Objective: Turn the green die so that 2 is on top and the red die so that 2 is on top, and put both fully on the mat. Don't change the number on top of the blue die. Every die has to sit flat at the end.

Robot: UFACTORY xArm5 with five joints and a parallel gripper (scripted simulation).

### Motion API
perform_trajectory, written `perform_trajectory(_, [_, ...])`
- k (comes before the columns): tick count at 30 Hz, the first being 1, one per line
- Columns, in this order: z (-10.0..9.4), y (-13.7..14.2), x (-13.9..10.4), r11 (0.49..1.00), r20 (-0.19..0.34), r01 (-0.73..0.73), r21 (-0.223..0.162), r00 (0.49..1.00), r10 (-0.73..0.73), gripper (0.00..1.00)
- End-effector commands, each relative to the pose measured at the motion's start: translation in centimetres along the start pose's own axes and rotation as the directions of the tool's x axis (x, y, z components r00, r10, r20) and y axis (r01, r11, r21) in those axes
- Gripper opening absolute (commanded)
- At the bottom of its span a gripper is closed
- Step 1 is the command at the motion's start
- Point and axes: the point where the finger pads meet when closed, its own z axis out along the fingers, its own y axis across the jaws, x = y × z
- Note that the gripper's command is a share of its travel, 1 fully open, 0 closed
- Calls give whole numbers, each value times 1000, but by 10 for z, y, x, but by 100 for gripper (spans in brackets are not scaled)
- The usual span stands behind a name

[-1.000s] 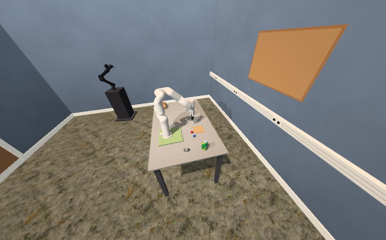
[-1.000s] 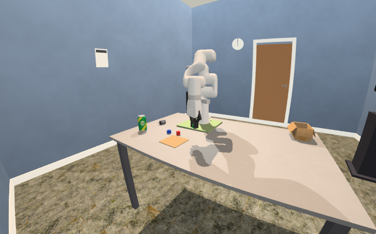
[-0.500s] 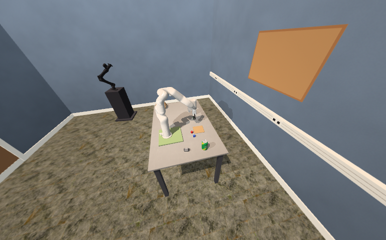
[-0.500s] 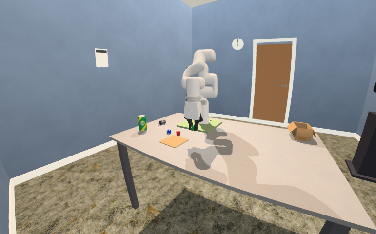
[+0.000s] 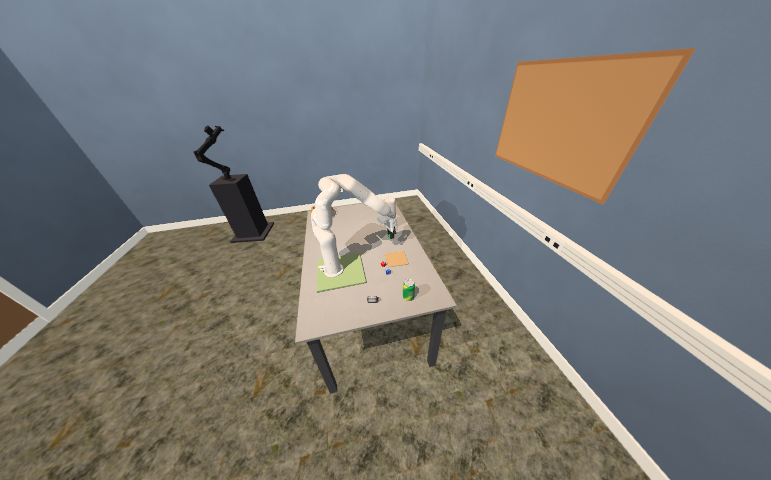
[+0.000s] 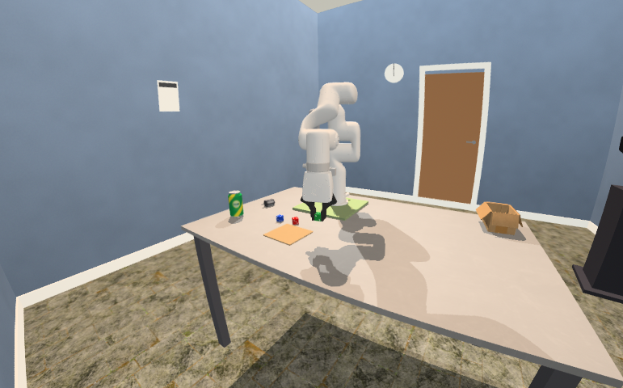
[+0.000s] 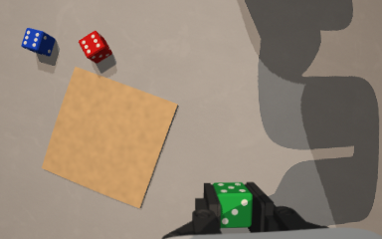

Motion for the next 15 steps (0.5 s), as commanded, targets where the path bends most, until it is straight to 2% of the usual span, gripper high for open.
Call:
perform_trajectory(1, [-1,0,-4,999,2,42,0,999,-42,21])
perform_trajectory(5, [-1,0,-4,999,9,42,0,999,-42,21])
perform_trajectory(8, [0,0,-4,999,41,42,0,998,-42,21])
perform_trajectory(11, [0,0,-4,999,104,42,0,994,-42,21])
perform_trajectory(15, [0,0,-2,999,236,42,-1,971,-41,21])
